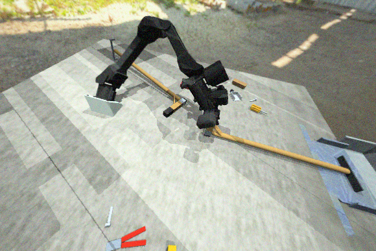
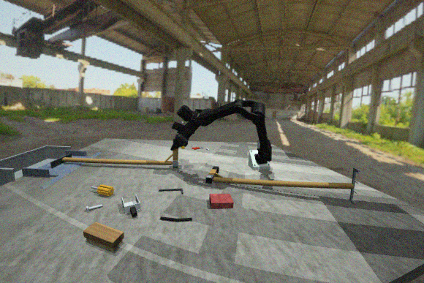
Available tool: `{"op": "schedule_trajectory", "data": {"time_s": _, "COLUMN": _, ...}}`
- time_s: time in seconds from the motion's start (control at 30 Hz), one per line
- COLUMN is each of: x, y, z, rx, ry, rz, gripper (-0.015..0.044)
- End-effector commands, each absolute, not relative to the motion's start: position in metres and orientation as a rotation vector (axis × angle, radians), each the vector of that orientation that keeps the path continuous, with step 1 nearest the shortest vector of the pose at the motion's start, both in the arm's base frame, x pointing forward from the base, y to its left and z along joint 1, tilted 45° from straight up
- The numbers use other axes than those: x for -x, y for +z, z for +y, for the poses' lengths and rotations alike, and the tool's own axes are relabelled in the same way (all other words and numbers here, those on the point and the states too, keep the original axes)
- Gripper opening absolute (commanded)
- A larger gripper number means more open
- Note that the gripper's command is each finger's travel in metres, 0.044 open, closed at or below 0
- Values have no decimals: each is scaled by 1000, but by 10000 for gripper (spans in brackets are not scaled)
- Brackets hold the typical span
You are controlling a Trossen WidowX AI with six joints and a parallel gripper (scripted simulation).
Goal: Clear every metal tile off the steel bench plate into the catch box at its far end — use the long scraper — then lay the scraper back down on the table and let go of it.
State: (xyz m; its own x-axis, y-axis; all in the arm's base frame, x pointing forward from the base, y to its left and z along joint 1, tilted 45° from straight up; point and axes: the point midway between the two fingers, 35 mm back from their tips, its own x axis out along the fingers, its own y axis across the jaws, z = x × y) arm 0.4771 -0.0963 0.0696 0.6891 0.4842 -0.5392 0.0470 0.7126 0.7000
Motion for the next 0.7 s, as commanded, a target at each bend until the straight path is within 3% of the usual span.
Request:
{"op": "schedule_trajectory", "data": {"time_s": 0.0, "x": -473, "y": 75, "z": -99, "rx": -744, "ry": 274, "rz": 770, "gripper": 0}}
{"op": "schedule_trajectory", "data": {"time_s": 0.67, "x": -449, "y": 76, "z": -98, "rx": -744, "ry": 273, "rz": 771, "gripper": 0}}
